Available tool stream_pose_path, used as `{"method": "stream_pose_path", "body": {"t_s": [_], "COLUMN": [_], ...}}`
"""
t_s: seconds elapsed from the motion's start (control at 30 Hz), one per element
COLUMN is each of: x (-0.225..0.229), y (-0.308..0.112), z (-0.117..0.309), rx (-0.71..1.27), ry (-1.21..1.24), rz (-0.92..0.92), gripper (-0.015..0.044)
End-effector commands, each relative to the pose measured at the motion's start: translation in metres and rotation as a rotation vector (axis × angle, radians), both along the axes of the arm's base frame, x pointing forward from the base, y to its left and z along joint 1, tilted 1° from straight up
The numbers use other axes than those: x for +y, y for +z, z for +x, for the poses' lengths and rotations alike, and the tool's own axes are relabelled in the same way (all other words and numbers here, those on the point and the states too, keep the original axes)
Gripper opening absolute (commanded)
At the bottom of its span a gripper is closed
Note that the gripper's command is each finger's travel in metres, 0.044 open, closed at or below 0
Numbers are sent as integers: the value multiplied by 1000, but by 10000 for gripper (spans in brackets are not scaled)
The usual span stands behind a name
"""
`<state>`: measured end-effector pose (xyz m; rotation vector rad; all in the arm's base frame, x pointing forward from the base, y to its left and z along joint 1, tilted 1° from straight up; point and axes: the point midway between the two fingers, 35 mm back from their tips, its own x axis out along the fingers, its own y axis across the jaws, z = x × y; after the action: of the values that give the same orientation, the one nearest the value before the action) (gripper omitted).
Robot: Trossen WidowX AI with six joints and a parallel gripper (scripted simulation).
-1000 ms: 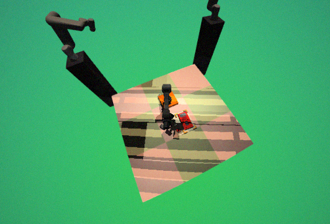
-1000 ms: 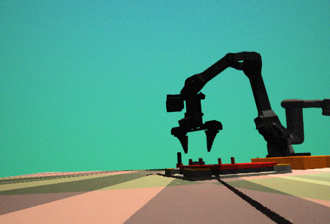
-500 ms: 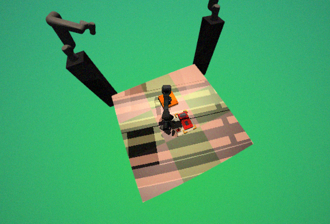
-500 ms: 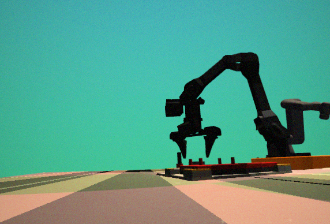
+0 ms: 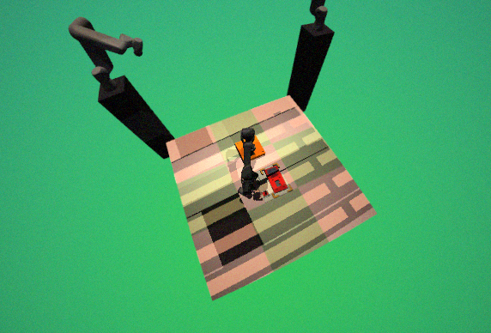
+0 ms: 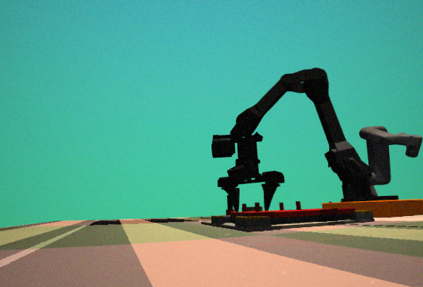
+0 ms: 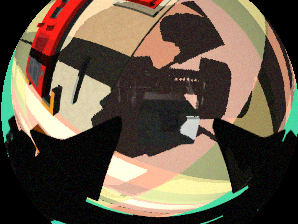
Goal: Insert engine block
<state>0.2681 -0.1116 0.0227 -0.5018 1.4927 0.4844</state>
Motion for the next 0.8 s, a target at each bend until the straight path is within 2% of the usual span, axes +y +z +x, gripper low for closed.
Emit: {"method": "stream_pose_path", "body": {"t_s": [0.0, 0.1, 0.37, 0.6, 0.77], "x": [1, 1, 1, 1, 1], "y": [-8, -10, -10, -10, -3], "z": [-2, -2, -2, -2, -1], "rx": [7, 7, 7, 7, 7], "ry": [5, 5, 5, 5, 5], "rz": [4, 4, 4, 4, 4], "gripper": [440, 440, 230, 183, 52]}}
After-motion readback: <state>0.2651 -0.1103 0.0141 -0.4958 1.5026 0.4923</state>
